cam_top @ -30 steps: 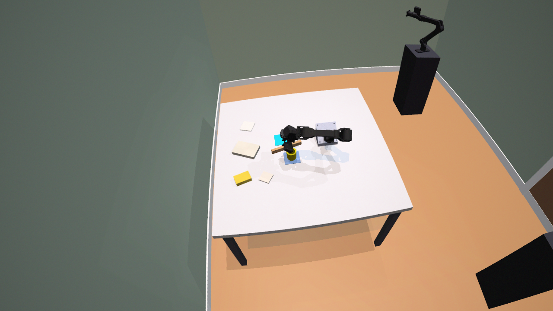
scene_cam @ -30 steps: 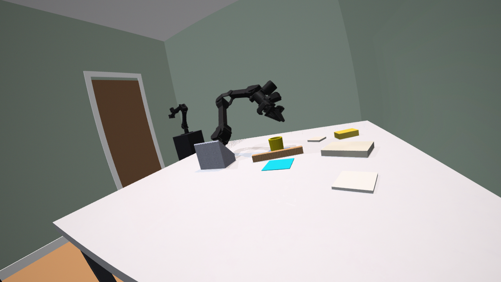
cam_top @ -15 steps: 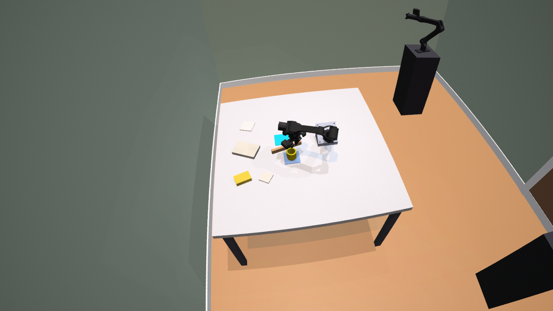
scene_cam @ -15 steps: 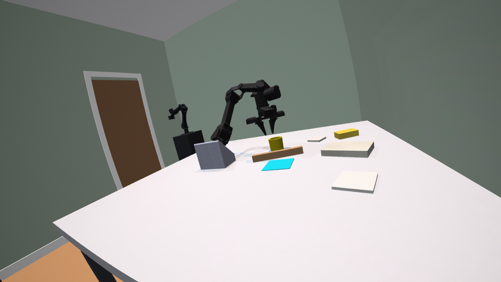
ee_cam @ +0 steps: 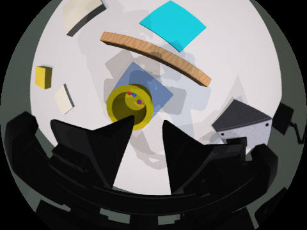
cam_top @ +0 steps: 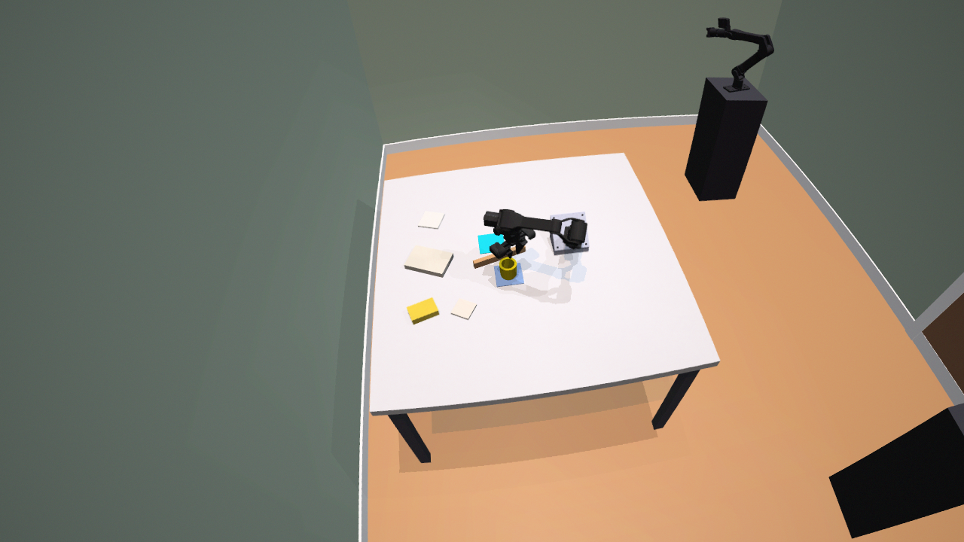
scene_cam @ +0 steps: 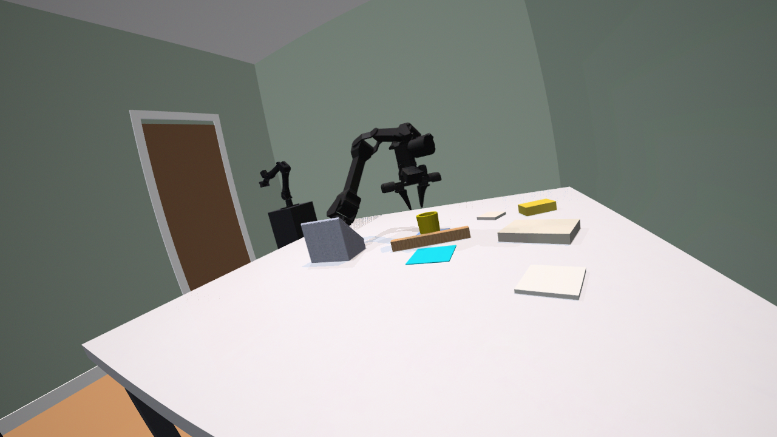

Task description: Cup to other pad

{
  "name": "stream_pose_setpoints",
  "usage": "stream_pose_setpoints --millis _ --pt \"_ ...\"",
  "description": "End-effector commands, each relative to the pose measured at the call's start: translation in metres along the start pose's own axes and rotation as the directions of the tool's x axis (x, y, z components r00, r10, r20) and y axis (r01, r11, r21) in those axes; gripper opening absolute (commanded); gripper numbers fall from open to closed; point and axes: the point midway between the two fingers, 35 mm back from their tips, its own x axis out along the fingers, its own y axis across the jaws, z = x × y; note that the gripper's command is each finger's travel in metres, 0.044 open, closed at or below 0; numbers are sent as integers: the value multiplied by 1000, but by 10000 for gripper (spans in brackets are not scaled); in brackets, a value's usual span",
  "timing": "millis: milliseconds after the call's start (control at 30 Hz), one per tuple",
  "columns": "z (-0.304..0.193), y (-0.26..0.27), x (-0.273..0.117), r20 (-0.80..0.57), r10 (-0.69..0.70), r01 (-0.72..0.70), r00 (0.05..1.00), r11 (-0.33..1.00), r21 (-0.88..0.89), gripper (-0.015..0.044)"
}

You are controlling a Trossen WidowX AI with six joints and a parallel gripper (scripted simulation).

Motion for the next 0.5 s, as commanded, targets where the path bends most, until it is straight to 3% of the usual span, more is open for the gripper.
stream_pose_setpoints --millis 0,467 --pt "1 0 6 -6 -1 1 1000 1000 7 167" --pt "1 1 30 -5 -1 1 1000 1000 7 167"
